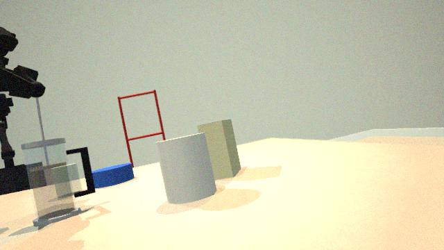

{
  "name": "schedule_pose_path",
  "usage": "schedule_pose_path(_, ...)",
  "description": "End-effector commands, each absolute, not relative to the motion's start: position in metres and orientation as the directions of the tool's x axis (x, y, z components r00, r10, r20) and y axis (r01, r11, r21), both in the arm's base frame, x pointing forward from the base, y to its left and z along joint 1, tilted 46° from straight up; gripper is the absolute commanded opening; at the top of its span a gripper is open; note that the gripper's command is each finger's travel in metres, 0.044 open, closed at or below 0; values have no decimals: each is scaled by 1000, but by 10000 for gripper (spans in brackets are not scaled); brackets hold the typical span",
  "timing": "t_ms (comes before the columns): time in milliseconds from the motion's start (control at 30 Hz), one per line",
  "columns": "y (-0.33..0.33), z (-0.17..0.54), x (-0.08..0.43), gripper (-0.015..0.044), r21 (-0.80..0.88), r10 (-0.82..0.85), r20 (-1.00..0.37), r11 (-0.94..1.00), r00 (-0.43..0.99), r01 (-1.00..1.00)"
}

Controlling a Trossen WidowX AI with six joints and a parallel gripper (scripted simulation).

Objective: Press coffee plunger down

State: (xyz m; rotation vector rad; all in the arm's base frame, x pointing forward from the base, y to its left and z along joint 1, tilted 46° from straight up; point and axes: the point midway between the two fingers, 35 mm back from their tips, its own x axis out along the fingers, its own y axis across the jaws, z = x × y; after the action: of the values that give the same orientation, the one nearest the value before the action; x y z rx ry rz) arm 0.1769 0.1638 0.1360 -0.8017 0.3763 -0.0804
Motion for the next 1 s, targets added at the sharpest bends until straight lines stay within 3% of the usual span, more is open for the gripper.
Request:
schedule_pose_path(0,153,125,178,114,-712,-229,-322,698,918,-75)
schedule_pose_path(967,121,93,188,114,-714,-229,-317,697,920,-72)
